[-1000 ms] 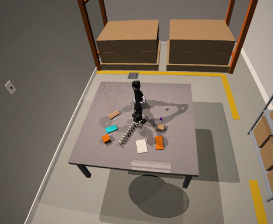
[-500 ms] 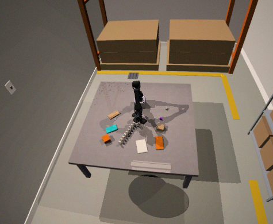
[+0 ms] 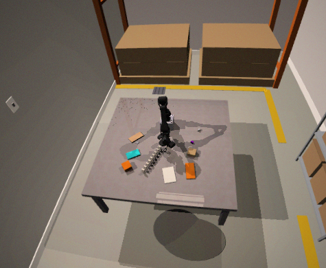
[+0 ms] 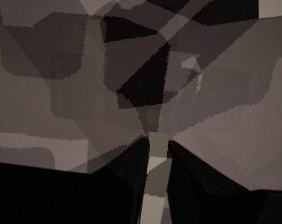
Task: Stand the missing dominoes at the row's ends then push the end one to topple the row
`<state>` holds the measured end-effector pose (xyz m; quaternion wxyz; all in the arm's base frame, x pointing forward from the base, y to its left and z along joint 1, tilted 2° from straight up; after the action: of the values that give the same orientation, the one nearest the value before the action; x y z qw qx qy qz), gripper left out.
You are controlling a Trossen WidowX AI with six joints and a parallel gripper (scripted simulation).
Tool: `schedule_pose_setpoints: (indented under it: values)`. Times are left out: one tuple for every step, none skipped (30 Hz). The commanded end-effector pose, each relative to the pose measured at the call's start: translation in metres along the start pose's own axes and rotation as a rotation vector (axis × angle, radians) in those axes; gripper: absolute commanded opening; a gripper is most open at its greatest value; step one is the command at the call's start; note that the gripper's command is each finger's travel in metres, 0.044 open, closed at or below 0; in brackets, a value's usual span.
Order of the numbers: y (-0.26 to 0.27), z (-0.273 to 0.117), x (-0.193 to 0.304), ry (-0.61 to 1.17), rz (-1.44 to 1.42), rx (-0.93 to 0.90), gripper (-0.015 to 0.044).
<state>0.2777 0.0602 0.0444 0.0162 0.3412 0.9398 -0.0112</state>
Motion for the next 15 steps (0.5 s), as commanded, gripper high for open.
schedule_pose_setpoints:
  values:
    - [0.002, -0.038, -0.002, -0.009, 0.004, -0.016, 0.0030]
    - [0.003, -0.051, -0.003, -0.009, 0.004, -0.016, 0.0030]
    - [0.003, -0.064, -0.003, -0.009, 0.004, -0.017, 0.0030]
    - [0.003, -0.077, -0.003, -0.009, 0.004, -0.017, 0.0030]
    - [0.003, -0.091, -0.004, -0.009, 0.004, -0.017, 0.0030]
    - [0.003, -0.104, -0.004, -0.009, 0.004, -0.017, 0.0030]
    - [0.004, -0.118, -0.004, -0.010, 0.004, -0.017, 0.0030]
    - [0.004, -0.131, -0.005, -0.010, 0.004, -0.017, 0.0030]
    - [0.004, -0.141, -0.005, -0.010, 0.004, -0.017, 0.0030]
    - [0.004, -0.147, -0.005, -0.010, -0.005, -0.017, 0.0030]
    - [0.004, -0.149, -0.005, -0.010, -0.008, -0.017, 0.0030]
    - [0.004, -0.149, -0.005, -0.010, -0.008, -0.017, 0.0030]
    - [0.004, -0.149, -0.005, -0.010, -0.008, -0.017, 0.0030]
    - [0.004, -0.149, -0.005, -0.010, -0.008, -0.017, 0.0030]
    - [0.004, -0.149, -0.005, -0.010, -0.008, -0.017, 0.0030]
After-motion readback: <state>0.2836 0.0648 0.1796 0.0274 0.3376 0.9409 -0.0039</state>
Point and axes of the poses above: the point midway between the two fingers, 35 mm back from their tips, its own z axis out along the fingers, its own y axis across the jaws, x = y × z, the point moved 9 cm from there along -z, back along the fingers, and after that the axes turned 9 degrees about z, right-handed, at the moved point
